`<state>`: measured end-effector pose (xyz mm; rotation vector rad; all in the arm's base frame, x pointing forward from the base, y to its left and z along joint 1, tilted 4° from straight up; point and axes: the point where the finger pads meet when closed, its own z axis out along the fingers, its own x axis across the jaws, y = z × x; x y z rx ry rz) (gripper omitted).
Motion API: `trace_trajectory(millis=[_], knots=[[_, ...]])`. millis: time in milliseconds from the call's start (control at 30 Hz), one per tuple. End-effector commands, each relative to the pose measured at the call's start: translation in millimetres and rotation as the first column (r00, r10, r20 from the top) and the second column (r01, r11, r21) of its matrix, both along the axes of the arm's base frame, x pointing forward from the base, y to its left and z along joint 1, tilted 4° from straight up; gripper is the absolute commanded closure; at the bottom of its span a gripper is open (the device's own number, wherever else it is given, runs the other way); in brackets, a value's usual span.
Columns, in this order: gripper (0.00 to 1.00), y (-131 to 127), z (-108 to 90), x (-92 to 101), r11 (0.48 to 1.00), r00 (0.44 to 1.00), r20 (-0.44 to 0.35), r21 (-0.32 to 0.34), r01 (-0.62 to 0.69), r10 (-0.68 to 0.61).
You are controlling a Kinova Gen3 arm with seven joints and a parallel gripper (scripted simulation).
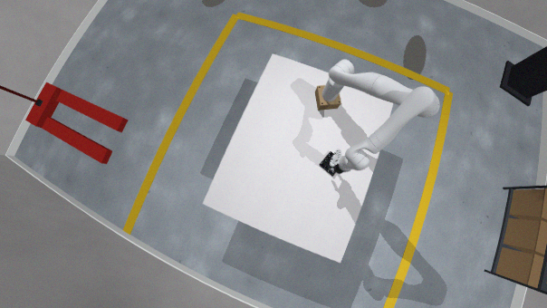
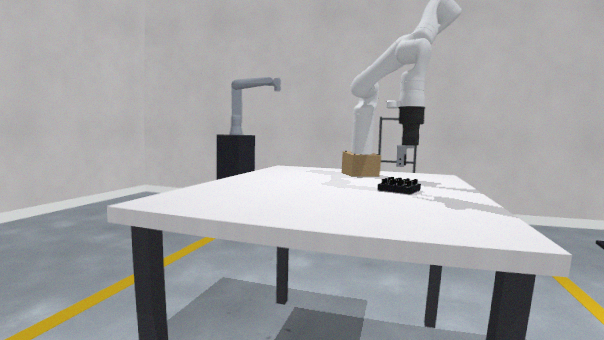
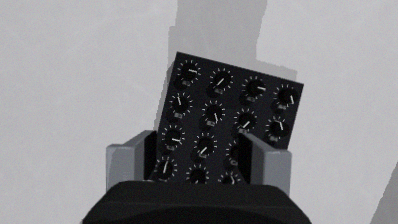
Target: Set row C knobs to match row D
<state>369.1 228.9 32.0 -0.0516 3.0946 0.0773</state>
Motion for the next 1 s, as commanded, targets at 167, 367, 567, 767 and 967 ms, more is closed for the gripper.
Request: trace_trajectory(millis=[167, 367, 567, 767, 967], knots=[[0.0, -0.7, 4.1, 13.0, 0.99, 0.99, 0.0, -0.003, 0.138, -0.138], [0.0, -0.4, 5.7, 15.6, 0.984, 0.984, -0.001, -0.001, 0.18, -0.18], [0.0, -0.3, 6.6, 17.1, 0.979, 0.979, -0.002, -0.001, 0.203, -0.203], [0.54, -0.3, 6.6, 17.2, 0.979, 0.979, -0.002, -0.001, 0.204, -0.204], [0.54, -0.3, 6.6, 17.2, 0.979, 0.979, -0.002, -0.001, 0.204, -0.204]])
